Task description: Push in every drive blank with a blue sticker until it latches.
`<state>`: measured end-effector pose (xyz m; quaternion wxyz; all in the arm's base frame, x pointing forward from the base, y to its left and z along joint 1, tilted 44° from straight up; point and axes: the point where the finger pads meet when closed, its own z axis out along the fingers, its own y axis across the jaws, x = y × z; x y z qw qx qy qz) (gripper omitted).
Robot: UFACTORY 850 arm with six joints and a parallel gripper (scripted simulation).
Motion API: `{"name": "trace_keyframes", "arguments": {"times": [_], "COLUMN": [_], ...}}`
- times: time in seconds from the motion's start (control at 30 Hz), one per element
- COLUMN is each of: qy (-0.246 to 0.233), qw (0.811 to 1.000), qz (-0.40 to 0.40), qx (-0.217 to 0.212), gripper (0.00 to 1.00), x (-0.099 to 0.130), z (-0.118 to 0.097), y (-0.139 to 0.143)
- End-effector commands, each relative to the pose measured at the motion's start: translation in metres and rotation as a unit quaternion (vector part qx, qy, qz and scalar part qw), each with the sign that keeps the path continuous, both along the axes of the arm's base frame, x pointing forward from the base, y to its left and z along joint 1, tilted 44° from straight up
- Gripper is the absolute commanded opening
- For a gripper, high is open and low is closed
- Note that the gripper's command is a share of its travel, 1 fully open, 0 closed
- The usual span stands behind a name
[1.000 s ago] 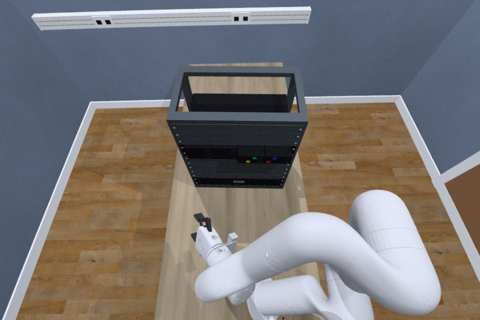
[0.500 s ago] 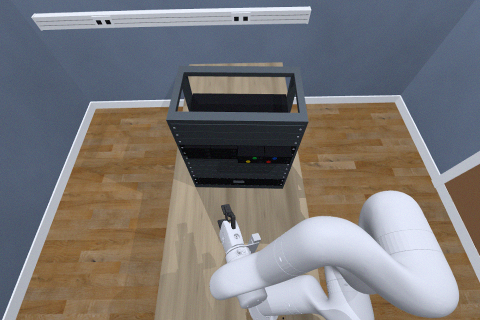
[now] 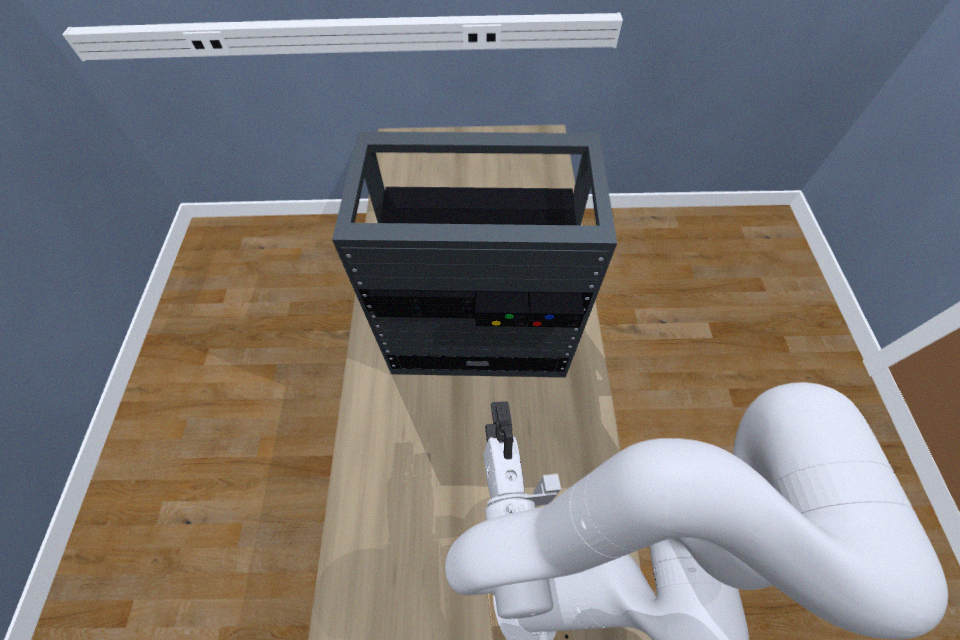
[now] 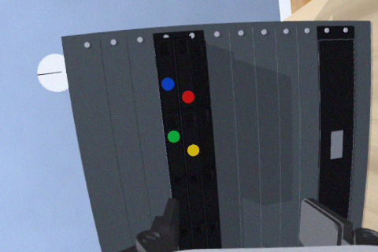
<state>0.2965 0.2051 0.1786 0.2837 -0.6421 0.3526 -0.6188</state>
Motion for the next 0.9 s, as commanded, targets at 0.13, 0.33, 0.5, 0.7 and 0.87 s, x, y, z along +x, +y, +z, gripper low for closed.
{"name": "trace_keyframes", "arguments": {"times": [0.13,0.33,0.5,0.7,0.87], "qy": [-0.052,-0.074,-0.082,-0.085,-0.085], "qw": [0.998,0.996,0.995,0.994,0.994], "qz": [-0.007,-0.011,-0.012,-0.013,-0.013], "qx": [-0.038,-0.056,-0.063,-0.065,-0.065], "gripper": [1.00,1.00,1.00,1.00,1.00], "x": [-0.004,-0.006,-0.008,-0.008,-0.008], "z": [0.036,0.050,0.056,0.058,0.058], "y": [-0.020,-0.028,-0.031,-0.032,-0.032]}}
